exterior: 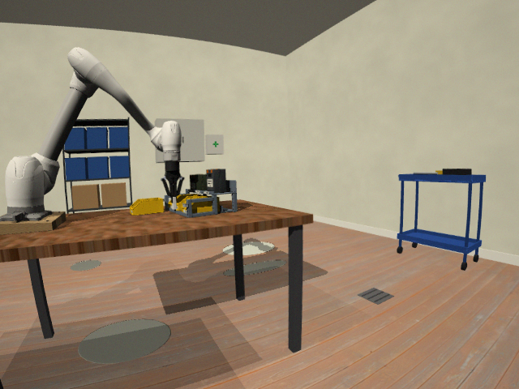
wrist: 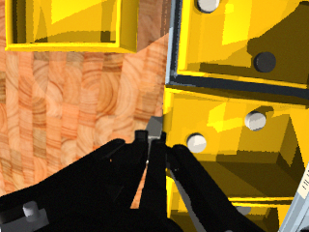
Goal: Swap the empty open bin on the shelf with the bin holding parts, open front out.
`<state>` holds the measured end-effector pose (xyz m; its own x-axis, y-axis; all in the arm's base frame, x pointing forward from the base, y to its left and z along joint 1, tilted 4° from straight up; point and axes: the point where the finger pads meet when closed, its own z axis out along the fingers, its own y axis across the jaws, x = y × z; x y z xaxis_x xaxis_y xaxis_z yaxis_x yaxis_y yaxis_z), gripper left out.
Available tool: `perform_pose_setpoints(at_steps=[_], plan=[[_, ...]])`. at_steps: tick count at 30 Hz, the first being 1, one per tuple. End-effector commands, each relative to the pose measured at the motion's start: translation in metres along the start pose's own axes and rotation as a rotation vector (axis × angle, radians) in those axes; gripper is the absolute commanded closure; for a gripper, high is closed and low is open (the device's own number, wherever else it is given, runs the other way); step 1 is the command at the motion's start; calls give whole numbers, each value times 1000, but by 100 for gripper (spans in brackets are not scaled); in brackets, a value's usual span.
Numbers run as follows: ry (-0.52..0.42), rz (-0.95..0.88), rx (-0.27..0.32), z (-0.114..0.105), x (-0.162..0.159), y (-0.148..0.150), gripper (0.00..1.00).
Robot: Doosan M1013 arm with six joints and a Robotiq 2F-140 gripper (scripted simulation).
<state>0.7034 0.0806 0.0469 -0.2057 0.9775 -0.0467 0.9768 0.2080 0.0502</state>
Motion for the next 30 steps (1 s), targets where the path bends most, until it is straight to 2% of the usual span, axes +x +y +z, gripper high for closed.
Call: perform_pose_setpoints(at_steps=[1,30], plan=[[-1,0,-1,-2,1,7,90],[-1,0,-1,-2,1,13,90]])
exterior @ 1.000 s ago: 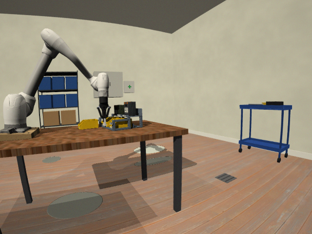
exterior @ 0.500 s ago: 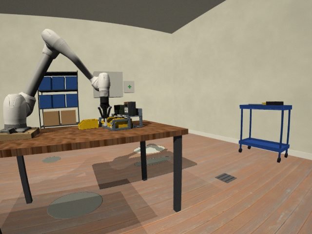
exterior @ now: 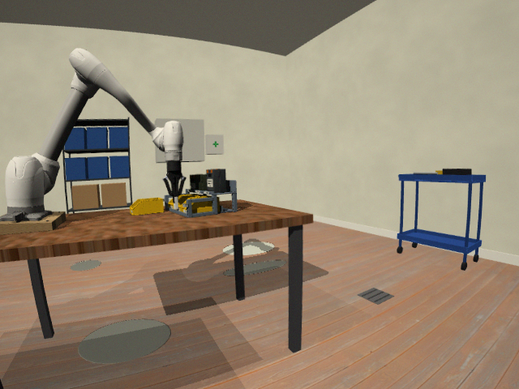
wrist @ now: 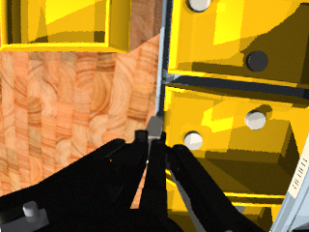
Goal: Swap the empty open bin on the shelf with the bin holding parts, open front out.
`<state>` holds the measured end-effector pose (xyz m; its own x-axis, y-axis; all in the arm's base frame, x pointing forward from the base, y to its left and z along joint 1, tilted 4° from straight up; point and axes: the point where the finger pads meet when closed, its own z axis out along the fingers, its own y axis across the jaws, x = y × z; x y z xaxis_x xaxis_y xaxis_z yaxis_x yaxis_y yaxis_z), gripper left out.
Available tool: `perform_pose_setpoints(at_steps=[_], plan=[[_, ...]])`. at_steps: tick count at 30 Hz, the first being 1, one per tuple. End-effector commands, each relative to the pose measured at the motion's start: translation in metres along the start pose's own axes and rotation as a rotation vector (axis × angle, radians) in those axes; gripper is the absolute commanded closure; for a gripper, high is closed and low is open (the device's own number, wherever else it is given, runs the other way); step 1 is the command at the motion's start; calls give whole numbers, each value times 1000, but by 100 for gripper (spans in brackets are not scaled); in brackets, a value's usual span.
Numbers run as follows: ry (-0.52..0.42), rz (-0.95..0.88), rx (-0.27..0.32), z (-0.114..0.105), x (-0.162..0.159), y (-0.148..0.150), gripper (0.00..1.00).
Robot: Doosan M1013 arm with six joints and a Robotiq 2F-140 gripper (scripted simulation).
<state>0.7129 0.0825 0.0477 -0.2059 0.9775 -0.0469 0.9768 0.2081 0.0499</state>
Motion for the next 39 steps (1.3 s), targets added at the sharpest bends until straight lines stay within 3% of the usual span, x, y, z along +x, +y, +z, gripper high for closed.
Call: perform_pose_setpoints(at_steps=[1,39], plan=[[-1,0,-1,-2,1,3,90],[-1,0,-1,-6,1,-1,90]])
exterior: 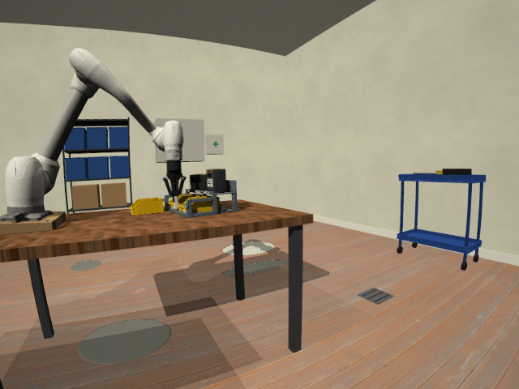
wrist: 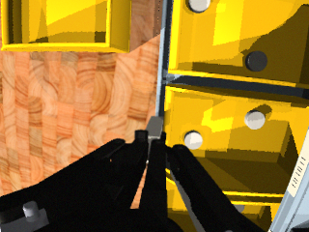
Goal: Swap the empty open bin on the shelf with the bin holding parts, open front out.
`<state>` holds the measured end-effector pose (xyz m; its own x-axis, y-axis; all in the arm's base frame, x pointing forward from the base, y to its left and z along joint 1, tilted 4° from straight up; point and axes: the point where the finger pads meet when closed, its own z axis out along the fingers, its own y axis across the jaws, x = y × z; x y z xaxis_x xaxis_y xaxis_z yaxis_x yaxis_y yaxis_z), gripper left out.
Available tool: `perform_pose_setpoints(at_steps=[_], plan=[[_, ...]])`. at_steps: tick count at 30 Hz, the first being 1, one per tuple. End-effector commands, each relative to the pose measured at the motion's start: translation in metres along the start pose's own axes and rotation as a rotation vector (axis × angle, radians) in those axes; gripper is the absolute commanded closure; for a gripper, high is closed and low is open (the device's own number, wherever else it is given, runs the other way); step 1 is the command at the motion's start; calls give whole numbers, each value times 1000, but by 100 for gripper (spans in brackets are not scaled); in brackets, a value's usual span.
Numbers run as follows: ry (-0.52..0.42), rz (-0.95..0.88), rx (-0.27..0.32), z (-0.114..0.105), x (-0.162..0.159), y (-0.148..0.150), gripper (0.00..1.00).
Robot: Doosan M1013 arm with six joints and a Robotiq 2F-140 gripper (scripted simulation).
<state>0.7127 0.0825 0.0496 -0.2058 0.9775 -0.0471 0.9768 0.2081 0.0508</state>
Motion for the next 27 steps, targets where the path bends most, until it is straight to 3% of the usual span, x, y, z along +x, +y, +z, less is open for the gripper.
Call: perform_pose_setpoints(at_steps=[1,27], plan=[[-1,0,0,-5,1,-2,90],[-1,0,0,-27,1,-16,90]])
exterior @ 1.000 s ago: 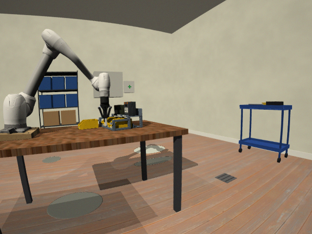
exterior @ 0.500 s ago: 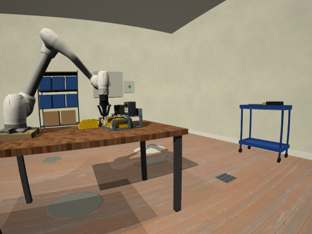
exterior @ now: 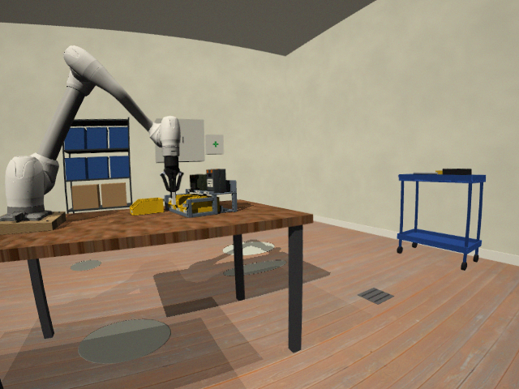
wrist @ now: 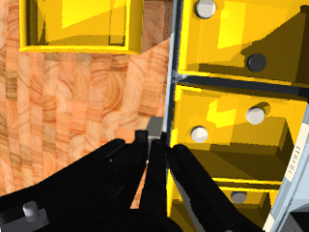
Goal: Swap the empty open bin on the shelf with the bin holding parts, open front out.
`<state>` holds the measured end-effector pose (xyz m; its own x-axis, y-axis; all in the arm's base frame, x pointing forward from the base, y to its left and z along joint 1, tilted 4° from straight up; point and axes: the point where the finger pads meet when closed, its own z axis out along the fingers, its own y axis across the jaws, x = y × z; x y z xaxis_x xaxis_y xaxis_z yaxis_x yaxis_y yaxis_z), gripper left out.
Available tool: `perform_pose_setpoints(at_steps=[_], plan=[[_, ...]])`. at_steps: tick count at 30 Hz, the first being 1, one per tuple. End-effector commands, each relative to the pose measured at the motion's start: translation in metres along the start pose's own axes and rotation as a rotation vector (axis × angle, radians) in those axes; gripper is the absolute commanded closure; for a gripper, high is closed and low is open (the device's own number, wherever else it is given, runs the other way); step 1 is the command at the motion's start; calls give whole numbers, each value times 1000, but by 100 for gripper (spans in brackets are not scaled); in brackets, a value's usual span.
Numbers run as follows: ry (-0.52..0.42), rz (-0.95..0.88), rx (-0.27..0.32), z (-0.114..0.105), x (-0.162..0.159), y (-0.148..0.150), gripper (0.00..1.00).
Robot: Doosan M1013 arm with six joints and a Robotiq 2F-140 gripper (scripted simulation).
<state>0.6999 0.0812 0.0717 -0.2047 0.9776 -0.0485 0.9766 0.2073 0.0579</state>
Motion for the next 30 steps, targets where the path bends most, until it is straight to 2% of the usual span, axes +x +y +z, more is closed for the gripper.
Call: perform_pose_setpoints(at_steps=[1,8,30], plan=[[1,-1,7,-9,1,-5,90],[1,-1,7,-53,1,-4,90],[1,-1,7,-57,1,-4,90]])
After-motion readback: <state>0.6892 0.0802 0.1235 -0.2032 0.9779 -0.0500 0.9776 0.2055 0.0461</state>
